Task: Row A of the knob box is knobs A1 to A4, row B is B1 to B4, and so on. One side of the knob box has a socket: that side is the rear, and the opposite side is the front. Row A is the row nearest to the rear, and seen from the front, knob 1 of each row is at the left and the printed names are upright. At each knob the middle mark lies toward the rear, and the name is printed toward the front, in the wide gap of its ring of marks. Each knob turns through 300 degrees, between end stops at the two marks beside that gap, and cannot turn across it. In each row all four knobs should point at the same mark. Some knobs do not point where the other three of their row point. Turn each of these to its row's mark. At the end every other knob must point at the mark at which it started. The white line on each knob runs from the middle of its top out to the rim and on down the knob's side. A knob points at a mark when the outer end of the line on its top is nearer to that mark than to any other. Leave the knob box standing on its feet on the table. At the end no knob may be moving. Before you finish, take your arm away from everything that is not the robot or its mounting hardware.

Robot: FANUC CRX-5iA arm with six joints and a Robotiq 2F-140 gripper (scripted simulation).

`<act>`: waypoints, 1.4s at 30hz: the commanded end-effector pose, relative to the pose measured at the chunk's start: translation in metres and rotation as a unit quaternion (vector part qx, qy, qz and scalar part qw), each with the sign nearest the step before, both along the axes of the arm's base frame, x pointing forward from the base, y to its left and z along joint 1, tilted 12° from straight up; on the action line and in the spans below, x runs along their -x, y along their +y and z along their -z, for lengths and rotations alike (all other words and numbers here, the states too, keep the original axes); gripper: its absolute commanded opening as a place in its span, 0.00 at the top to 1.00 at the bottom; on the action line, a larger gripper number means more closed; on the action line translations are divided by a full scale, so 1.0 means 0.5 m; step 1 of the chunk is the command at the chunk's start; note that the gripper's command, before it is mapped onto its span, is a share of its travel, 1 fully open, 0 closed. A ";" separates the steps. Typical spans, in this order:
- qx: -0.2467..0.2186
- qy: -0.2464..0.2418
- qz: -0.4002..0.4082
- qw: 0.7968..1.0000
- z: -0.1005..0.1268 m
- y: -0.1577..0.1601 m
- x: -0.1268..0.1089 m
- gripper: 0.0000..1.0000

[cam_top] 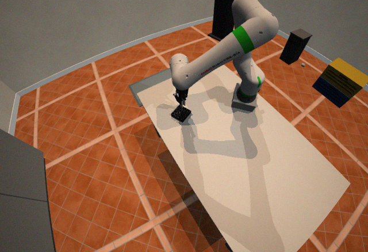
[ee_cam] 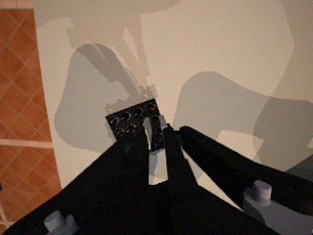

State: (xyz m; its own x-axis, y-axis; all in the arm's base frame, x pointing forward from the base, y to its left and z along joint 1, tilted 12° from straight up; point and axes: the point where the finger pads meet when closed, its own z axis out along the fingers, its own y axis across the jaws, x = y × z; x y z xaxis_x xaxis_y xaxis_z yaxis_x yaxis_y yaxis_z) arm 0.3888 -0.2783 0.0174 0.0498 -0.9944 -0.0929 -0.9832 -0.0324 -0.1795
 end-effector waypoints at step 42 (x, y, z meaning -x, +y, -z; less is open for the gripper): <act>0.000 0.000 0.000 1.000 0.013 0.001 -0.003 0.88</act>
State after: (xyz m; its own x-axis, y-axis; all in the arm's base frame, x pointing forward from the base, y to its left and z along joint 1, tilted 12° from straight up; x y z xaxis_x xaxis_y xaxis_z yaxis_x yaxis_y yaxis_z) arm 0.3902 -0.2775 0.0107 0.0498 -0.9944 -0.0929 -0.9832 -0.0324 -0.1795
